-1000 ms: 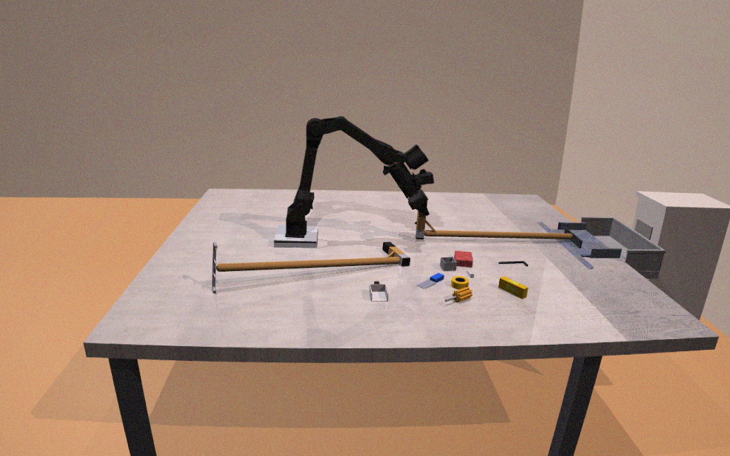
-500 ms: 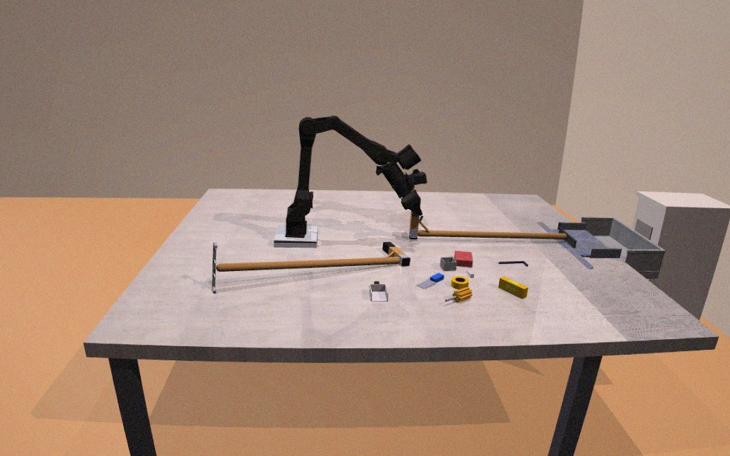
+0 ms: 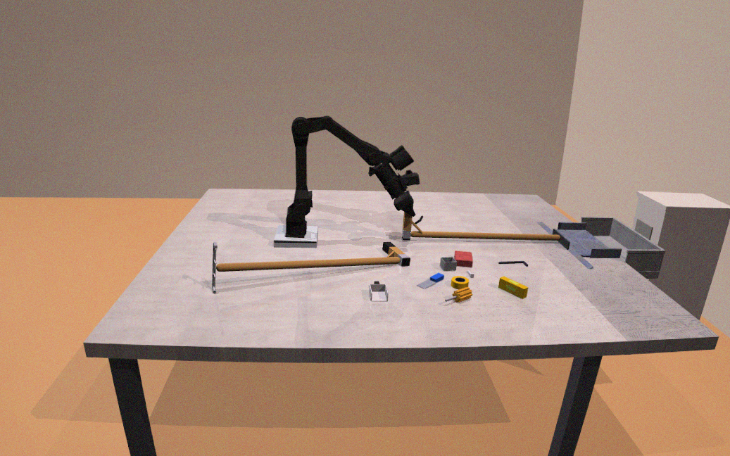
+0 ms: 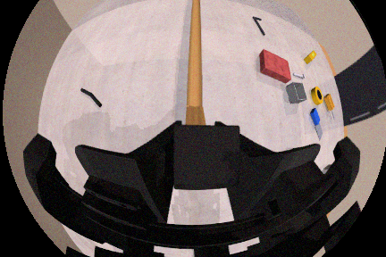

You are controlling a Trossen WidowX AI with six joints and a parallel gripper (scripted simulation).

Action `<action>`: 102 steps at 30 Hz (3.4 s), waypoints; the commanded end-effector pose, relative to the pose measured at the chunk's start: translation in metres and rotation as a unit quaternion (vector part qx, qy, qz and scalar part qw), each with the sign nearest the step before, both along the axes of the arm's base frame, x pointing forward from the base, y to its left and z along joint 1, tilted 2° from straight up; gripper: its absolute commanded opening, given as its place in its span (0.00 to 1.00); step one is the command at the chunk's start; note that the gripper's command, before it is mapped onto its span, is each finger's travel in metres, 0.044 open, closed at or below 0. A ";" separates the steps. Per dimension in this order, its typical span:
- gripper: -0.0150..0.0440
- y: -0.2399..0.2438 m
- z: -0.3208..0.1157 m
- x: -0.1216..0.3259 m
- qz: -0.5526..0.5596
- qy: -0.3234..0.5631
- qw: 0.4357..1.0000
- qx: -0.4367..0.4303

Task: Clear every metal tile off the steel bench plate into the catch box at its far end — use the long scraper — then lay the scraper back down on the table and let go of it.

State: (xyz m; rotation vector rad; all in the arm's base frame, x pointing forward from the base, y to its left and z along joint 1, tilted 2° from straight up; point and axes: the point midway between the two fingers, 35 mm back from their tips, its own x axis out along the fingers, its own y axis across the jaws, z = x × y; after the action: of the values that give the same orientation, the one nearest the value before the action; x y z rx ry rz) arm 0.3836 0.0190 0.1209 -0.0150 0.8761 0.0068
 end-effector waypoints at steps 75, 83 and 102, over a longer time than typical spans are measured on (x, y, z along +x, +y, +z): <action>0.25 -0.002 -0.010 -0.036 0.000 -0.001 1.000 0.000; 0.25 -0.003 -0.010 -0.036 0.000 0.000 1.000 0.000; 0.25 -0.004 -0.009 -0.038 -0.002 -0.003 1.000 0.000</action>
State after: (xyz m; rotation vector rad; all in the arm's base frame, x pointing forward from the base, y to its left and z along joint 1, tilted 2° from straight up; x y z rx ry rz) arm 0.3457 0.0157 0.1093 -0.0139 0.8795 0.0046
